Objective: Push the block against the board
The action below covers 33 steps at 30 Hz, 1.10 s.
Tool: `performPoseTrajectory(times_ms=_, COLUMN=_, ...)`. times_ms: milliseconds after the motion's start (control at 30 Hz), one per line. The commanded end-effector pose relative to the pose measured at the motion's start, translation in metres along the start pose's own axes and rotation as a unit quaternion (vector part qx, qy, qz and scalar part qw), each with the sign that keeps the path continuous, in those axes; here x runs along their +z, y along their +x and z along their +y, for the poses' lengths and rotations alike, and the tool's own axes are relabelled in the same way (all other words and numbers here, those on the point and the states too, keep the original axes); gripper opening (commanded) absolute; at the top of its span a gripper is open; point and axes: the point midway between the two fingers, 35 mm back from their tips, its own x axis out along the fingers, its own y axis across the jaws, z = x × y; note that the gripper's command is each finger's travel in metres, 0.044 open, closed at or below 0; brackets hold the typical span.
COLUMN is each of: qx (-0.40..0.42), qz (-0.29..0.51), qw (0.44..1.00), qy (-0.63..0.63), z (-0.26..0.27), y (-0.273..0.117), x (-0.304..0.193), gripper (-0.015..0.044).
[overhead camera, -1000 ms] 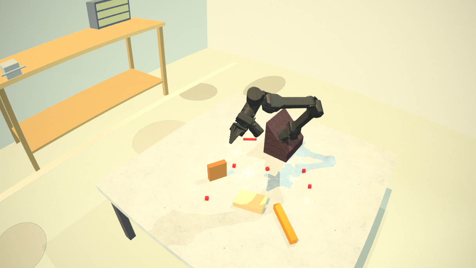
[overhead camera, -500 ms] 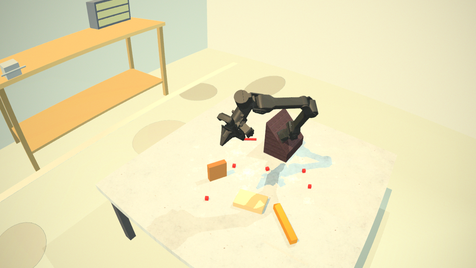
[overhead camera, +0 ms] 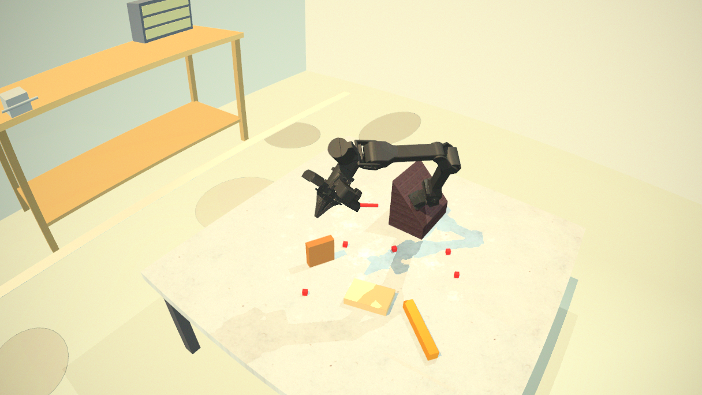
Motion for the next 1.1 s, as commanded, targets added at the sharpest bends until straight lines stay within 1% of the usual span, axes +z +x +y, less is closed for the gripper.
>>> performPoseTrajectory(times_ms=0, qx=0.012, qz=0.019, qw=0.996, qy=0.082, z=0.003, y=0.007, x=-0.016, gripper=0.0000)
performPoseTrajectory(times_ms=267, qx=0.027, qz=0.050, qw=0.975, qy=0.214, z=0.009, y=0.016, x=-0.039, gripper=0.0000)
performPoseTrajectory(times_ms=533, qx=0.036, qz=0.084, qw=0.936, qy=0.341, z=0.016, y=0.025, x=-0.062, gripper=0.0000)
performPoseTrajectory(times_ms=800, qx=0.040, qz=0.120, qw=0.878, qy=0.461, z=0.025, y=0.032, x=-0.084, gripper=0.0000)
performPoseTrajectory(times_ms=1067, qx=0.037, qz=0.158, qw=0.804, qy=0.572, z=0.036, y=0.038, x=-0.105, gripper=0.0000)
